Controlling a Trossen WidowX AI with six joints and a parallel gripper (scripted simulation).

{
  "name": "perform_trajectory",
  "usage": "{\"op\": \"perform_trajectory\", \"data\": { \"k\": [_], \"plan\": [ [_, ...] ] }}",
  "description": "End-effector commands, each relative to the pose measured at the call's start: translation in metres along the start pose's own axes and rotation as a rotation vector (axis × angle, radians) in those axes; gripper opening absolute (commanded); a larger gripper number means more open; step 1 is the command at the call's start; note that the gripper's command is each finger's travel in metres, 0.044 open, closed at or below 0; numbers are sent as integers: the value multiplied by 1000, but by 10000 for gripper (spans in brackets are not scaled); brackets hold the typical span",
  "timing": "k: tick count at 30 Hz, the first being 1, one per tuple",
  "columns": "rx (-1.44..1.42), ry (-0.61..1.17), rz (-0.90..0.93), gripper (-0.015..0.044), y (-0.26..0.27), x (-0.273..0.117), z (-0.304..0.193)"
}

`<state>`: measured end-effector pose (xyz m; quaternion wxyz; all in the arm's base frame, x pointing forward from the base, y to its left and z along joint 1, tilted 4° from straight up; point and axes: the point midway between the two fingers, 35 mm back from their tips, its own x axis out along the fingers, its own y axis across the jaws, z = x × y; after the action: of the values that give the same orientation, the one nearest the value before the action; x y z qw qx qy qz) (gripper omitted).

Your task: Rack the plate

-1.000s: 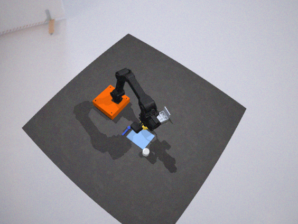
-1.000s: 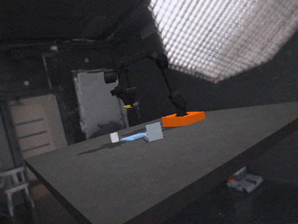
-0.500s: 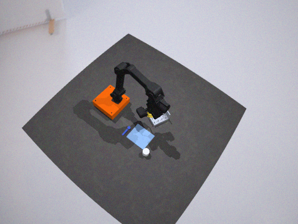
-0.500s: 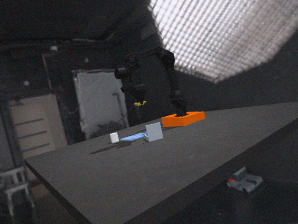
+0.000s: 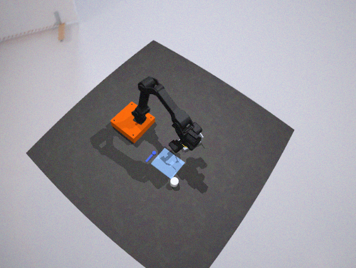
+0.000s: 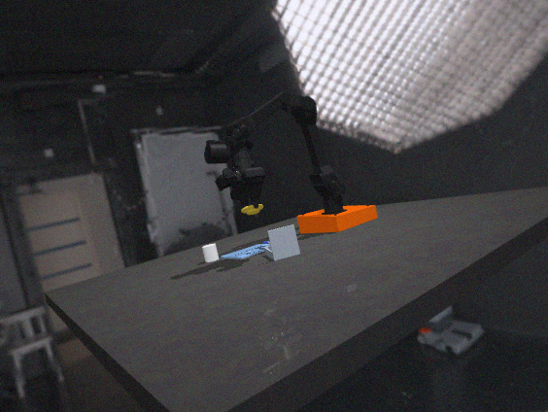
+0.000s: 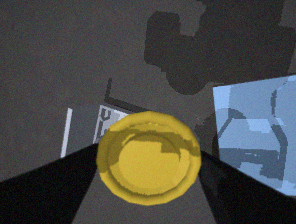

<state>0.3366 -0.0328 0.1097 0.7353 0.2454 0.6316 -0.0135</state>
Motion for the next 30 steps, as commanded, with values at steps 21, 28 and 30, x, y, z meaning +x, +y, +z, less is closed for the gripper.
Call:
{"op": "perform_trajectory", "data": {
  "k": [21, 28, 30],
  "plan": [
    [-438, -303, 476, 0, -6, 67, 23],
    [-563, -425, 568, 0, -14, 74, 18],
    [-597, -460, 590, 0, -16, 75, 16]
  ]
}}
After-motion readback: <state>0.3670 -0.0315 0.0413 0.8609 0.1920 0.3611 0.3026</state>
